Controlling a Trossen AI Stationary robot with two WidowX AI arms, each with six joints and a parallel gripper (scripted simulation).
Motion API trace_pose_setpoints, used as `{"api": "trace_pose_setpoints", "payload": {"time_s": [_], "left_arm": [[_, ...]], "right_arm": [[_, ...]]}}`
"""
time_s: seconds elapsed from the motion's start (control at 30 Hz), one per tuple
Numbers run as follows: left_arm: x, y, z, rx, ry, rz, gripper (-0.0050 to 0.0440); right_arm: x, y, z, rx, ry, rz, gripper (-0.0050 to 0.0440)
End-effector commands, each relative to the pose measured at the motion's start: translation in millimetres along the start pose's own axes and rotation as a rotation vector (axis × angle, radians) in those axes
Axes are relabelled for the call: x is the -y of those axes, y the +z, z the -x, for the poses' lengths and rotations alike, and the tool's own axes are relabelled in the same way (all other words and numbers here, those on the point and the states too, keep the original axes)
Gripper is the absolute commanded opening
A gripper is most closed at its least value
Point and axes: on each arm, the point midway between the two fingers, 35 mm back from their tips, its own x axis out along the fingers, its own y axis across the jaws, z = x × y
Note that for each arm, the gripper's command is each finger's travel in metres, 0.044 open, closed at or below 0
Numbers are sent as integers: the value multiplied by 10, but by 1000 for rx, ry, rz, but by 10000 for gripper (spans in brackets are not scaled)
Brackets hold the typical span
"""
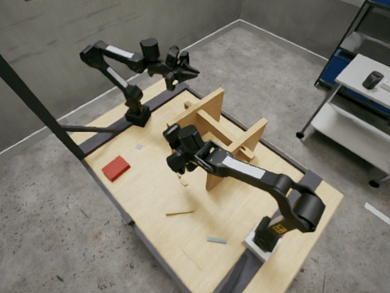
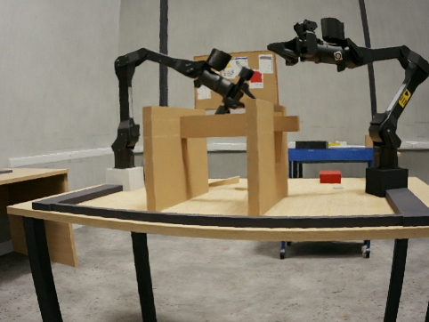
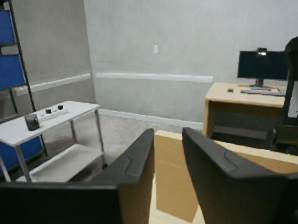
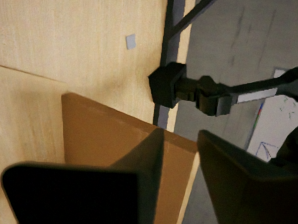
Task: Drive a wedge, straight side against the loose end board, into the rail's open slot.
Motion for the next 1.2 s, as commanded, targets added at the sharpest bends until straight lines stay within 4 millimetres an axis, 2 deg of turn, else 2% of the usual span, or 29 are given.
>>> {"api": "trace_pose_setpoints", "payload": {"time_s": [0.0,0.4,0.5,0.53,0.57,0.6,0.63,0.73,0.97,1.17], "left_arm": [[3,101,-1,22,1,-2,85],[3,101,-1,22,1,-2,85],[3,101,-1,22,1,-2,85],[3,101,-1,22,1,-2,85],[3,101,-1,22,1,-2,85],[3,101,-1,22,1,-2,85],[3,101,-1,22,1,-2,85],[3,101,-1,22,1,-2,85],[3,101,-1,22,1,-2,85],[3,101,-1,22,1,-2,85]], "right_arm": [[102,29,-87,-7,18,139,100],[-239,216,-611,58,213,716,100],[-266,231,-647,67,226,764,100],[-449,240,-702,89,278,806,100],[-827,233,-724,127,371,831,100],[-924,240,-731,142,399,852,100],[-936,252,-749,151,406,882,100],[-1247,274,-800,211,498,984,100],[-1682,291,-817,311,621,1125,100],[-1696,286,-815,323,628,1146,100]]}}
